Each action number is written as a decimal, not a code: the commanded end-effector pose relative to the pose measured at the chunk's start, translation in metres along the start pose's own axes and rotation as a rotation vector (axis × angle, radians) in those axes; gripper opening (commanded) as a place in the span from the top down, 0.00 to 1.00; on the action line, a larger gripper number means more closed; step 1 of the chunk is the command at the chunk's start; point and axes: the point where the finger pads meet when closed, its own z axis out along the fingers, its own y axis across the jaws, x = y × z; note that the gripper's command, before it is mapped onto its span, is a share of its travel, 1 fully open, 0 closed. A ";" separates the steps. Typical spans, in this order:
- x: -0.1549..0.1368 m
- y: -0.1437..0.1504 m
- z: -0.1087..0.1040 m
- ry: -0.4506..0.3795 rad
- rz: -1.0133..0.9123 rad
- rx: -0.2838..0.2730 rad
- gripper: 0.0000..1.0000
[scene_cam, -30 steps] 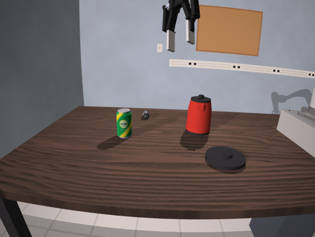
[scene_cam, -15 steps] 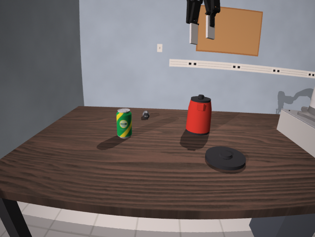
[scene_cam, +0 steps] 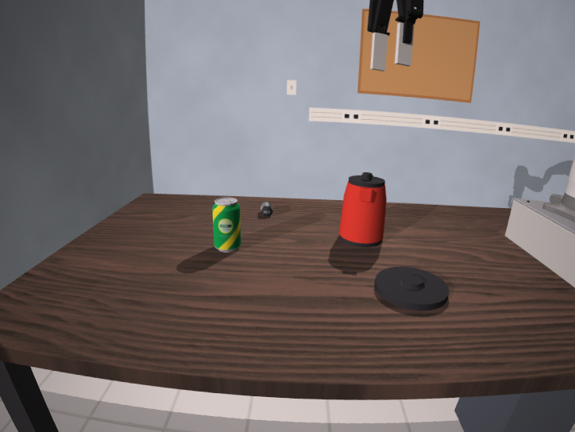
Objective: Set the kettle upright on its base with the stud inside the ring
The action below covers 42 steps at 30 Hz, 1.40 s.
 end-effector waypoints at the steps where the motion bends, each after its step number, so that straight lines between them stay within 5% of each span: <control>1: -0.007 0.001 -0.005 0.000 0.029 -0.024 0.48; 18: -0.026 0.003 -0.014 0.004 0.105 -0.084 0.48; 42: -0.028 0.004 -0.016 0.005 0.114 -0.091 0.48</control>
